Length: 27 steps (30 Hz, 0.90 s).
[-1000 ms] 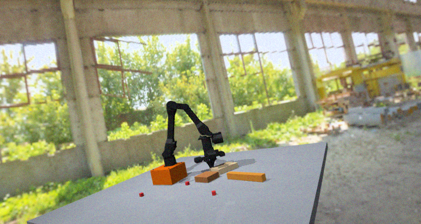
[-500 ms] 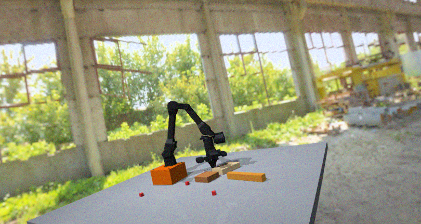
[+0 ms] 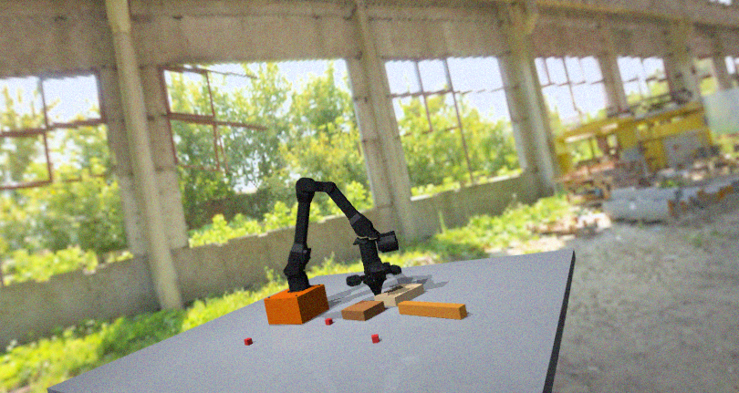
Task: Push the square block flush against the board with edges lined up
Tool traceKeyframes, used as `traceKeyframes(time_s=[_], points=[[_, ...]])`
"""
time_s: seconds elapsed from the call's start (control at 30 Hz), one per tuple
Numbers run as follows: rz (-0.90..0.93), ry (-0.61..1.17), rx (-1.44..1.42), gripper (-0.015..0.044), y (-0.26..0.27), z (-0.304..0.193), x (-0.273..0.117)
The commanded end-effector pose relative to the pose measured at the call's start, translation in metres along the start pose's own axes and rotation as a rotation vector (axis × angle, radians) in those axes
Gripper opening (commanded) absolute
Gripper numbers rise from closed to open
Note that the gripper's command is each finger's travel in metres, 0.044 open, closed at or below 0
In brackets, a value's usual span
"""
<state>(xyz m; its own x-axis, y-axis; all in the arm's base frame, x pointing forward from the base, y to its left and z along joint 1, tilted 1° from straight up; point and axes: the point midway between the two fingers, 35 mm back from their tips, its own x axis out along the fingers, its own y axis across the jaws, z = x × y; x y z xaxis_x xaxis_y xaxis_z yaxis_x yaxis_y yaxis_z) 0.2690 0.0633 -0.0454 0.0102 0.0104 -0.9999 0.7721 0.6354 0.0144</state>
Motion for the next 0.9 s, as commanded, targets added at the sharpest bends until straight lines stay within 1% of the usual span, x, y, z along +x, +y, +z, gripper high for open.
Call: traceKeyframes(time_s=[0.0,0.87], points=[[-0.003,-0.001,0.001,0.0,0.0,-0.004,0.001],[-0.003,0.003,0.001,0.0,-0.001,-0.046,0.002]])
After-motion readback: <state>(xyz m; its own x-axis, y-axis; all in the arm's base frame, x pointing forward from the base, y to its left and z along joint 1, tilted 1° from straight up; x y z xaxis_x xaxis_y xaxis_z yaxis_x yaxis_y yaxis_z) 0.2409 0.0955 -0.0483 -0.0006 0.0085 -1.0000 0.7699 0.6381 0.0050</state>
